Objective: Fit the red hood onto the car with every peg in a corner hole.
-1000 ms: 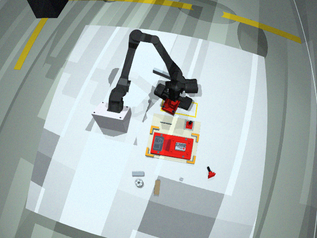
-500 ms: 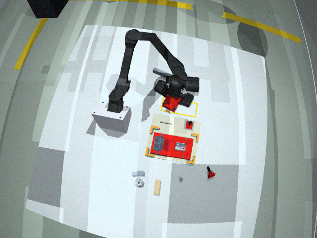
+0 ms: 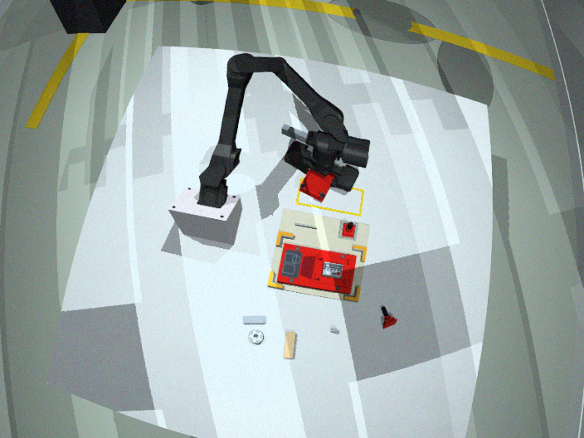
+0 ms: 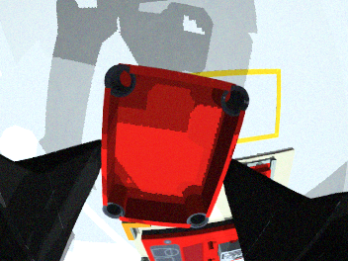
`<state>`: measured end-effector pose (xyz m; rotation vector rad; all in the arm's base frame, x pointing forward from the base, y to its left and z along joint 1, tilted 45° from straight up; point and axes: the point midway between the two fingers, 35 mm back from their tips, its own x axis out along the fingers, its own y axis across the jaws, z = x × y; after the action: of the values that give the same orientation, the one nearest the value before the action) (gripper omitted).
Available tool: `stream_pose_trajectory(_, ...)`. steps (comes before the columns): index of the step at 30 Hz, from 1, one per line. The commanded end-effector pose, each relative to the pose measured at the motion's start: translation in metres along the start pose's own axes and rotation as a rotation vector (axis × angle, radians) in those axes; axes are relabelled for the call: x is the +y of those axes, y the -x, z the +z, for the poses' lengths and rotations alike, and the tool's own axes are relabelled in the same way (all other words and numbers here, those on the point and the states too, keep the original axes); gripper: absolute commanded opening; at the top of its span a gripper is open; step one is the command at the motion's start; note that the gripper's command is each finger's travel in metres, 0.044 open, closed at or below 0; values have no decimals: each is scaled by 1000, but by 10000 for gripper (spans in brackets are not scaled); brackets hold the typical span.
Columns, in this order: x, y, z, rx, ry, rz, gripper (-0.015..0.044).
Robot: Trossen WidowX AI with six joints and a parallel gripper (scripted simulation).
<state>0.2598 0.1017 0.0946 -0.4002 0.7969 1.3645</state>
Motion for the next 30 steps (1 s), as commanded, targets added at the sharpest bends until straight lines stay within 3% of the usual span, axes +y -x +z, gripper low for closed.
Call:
stream_pose_trajectory(1, 0, -1, 0, 0, 14, 1, 0)
stream_pose_trajectory(30, 6, 0, 4, -3, 665, -3, 0)
